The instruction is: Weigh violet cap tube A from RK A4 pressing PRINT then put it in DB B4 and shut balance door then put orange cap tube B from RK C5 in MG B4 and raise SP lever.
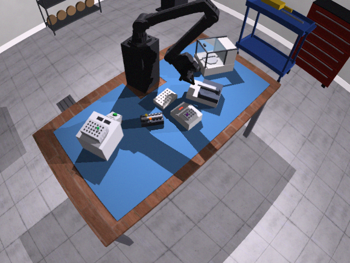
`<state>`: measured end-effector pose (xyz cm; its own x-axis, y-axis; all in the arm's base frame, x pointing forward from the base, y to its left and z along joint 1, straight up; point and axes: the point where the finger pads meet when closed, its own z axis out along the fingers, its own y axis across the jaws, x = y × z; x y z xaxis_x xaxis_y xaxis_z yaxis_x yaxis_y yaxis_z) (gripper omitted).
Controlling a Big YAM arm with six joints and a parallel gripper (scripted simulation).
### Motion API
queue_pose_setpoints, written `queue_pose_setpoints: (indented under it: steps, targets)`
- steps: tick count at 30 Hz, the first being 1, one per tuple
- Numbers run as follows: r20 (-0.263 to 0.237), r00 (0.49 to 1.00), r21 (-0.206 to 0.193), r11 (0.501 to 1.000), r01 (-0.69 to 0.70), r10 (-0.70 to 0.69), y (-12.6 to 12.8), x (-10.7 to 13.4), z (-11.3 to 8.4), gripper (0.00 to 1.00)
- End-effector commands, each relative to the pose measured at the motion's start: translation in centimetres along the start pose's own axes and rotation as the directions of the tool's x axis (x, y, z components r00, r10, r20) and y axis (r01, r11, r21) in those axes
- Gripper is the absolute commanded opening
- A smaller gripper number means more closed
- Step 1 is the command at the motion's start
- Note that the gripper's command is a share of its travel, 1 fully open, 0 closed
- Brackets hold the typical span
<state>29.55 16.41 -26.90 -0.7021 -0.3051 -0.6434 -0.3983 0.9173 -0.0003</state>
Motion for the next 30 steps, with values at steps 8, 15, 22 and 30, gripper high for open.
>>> queue_pose_setpoints:
  steps: [8, 15, 22, 30]
  targets:
    - [-0.004, 1.0, 0.0, 1.0, 0.001, -0.001, -0.1, 0.2, -0.3, 0.0]
    - [0.014, 1.0, 0.003, 1.0, 0.001, -0.001, -0.2, -1.4, 0.6, 0.0]
    - [0.014, 1.0, -0.001, 1.0, 0.006, -0.006, 0.0, -1.8, 0.8, 0.0]
    - [0.015, 1.0, 0.0, 1.0, 0.004, -0.004, -0.1, -2.5, 1.2, 0.0]
